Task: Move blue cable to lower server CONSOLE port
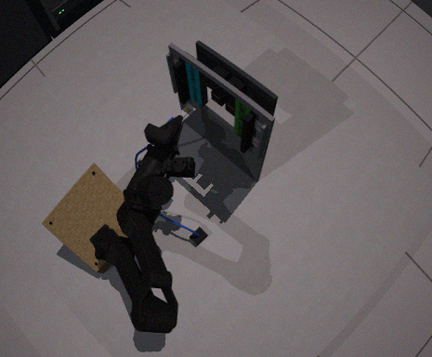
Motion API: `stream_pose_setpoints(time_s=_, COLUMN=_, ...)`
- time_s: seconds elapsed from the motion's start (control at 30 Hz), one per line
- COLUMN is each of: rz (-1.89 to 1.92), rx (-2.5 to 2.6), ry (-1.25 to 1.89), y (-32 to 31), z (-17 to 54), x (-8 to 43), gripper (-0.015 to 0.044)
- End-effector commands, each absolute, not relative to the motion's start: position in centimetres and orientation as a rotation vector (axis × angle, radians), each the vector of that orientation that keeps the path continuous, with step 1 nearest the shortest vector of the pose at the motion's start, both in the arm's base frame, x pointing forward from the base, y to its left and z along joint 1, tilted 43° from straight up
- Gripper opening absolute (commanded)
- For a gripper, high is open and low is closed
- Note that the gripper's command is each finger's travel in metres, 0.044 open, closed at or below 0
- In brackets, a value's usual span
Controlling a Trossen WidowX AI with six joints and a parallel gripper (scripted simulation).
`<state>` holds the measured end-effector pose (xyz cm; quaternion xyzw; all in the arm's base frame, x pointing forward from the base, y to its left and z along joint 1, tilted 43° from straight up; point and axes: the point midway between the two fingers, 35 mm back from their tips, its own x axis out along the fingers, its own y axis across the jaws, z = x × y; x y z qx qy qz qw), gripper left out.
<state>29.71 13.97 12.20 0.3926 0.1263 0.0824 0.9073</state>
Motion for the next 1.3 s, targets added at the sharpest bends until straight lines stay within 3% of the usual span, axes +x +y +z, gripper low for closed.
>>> stream_pose_setpoints(time_s=0.0, rz=0.183, rx=0.807, ry=0.262, y=13.9, z=12.1, x=29.7, gripper=0.0)
stream_pose_setpoints(time_s=1.27, rz=0.209, rx=0.803, ry=0.278, y=13.8, z=13.0, x=31.5, gripper=0.0)
